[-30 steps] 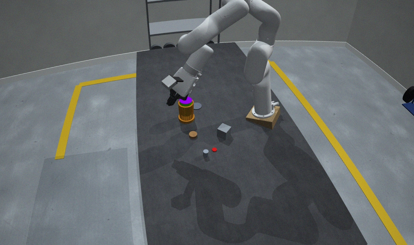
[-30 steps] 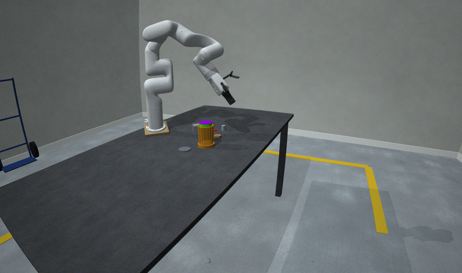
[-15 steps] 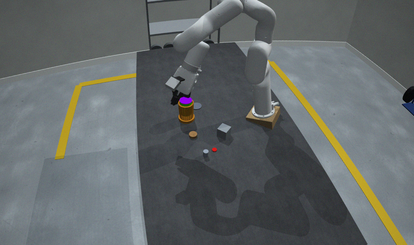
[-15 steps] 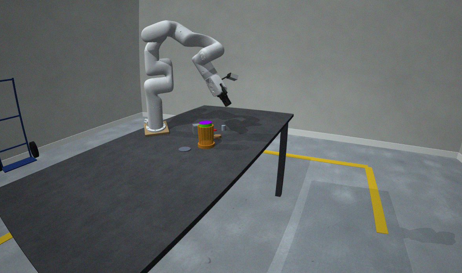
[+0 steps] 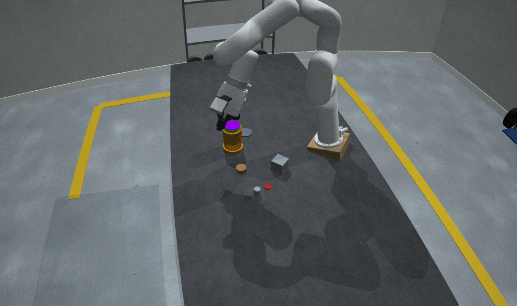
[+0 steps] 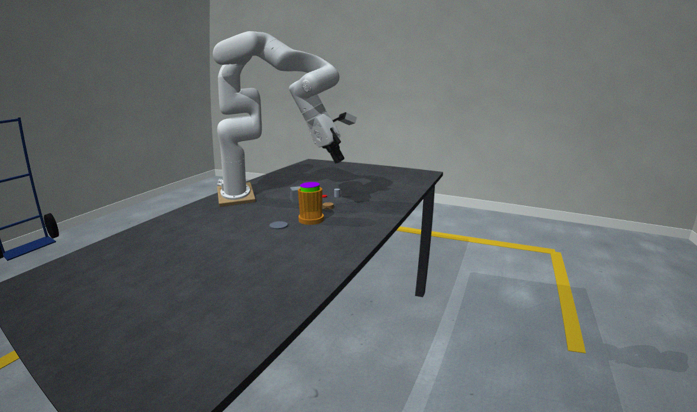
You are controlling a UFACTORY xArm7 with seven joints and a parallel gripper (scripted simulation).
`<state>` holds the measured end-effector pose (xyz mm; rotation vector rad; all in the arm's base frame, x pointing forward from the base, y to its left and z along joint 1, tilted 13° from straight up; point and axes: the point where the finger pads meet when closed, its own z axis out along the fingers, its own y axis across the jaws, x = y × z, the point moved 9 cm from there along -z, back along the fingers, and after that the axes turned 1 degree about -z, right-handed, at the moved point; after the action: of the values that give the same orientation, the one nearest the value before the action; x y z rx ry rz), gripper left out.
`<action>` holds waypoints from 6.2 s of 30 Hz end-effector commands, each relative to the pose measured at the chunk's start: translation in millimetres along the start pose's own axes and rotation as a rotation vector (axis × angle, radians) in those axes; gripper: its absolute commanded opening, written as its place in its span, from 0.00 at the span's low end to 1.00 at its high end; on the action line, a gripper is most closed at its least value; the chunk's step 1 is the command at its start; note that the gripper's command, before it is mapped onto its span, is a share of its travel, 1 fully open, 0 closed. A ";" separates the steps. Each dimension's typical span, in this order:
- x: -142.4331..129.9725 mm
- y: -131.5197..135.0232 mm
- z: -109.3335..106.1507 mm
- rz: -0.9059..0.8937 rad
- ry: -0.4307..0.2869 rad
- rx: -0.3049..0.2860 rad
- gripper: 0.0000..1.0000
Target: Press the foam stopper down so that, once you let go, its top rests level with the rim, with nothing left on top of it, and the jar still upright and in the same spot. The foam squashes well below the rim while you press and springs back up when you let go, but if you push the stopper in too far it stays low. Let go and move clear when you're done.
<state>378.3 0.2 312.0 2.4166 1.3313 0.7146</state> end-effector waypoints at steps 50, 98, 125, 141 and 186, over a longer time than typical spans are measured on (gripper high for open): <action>-57.6 10.7 -0.6 -0.359 -0.205 0.261 0.00; -79.1 17.2 -1.7 -0.483 -0.297 0.362 0.00; -79.1 17.2 -1.7 -0.483 -0.297 0.362 0.00; -79.1 17.2 -1.7 -0.483 -0.297 0.362 0.00; -89.0 10.5 24.5 -0.484 -0.297 0.362 0.00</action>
<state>358.5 -81.2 271.5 2.1839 1.9310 -0.0150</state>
